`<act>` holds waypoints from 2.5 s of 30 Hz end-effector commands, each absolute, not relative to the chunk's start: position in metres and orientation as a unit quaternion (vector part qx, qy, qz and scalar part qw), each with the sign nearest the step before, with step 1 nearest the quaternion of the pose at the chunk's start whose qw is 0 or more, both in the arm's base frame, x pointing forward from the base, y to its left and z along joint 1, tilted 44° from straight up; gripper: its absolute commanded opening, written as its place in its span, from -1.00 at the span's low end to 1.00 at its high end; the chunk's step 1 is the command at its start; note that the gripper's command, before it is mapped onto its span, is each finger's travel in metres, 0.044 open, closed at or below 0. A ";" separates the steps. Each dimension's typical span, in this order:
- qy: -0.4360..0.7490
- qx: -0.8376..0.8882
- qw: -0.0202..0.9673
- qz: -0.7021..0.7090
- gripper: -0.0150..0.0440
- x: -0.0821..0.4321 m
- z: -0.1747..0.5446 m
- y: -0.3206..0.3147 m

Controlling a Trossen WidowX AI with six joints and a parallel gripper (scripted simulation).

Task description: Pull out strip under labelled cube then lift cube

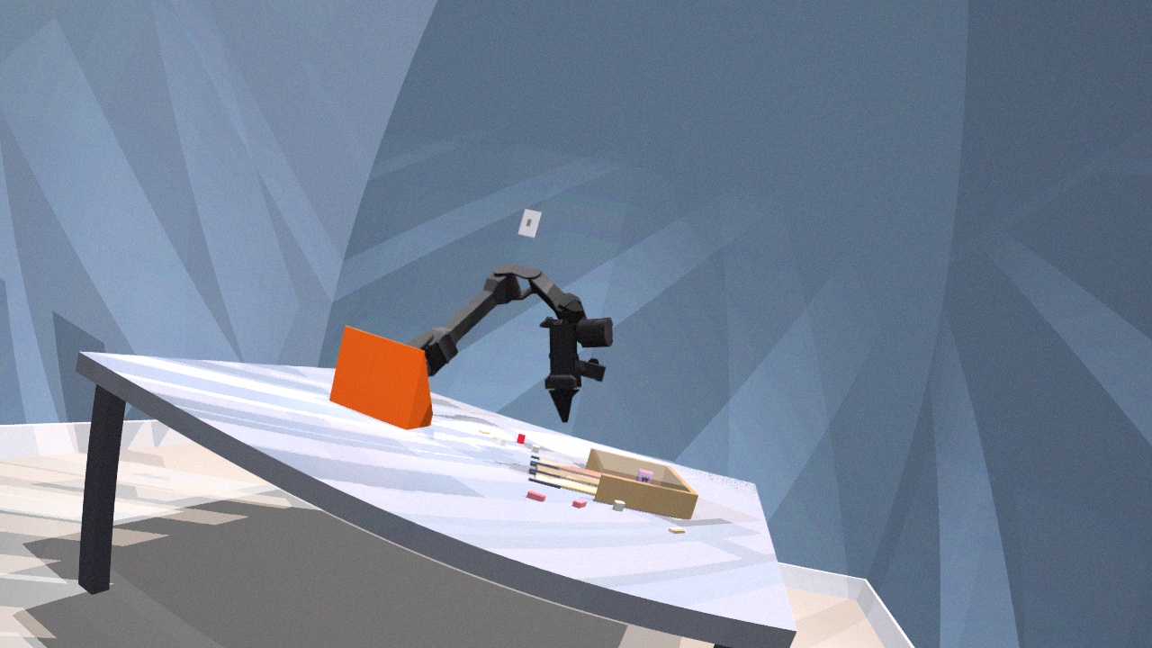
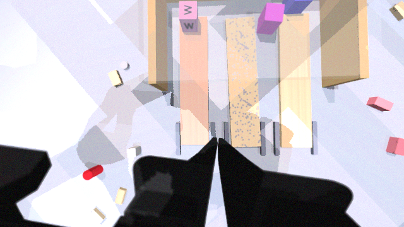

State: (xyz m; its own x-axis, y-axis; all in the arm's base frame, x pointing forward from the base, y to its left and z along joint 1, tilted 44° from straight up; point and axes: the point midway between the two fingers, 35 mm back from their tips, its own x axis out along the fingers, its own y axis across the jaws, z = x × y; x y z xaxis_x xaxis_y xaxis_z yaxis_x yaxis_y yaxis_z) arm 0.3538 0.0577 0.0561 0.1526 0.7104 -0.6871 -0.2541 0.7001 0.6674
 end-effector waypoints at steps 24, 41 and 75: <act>0.633 0.125 0.649 0.403 -0.49 0.342 0.042 0.114; 0.633 0.126 0.649 0.404 -0.49 0.339 0.023 0.134; 0.633 0.127 0.648 0.405 -0.49 0.336 0.009 0.149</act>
State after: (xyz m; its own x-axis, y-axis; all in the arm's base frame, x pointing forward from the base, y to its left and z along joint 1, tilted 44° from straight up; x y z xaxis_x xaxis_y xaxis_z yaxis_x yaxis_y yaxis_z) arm 0.3362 0.1484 0.0088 -0.1271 0.6823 -0.7199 -0.3699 0.6409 0.6727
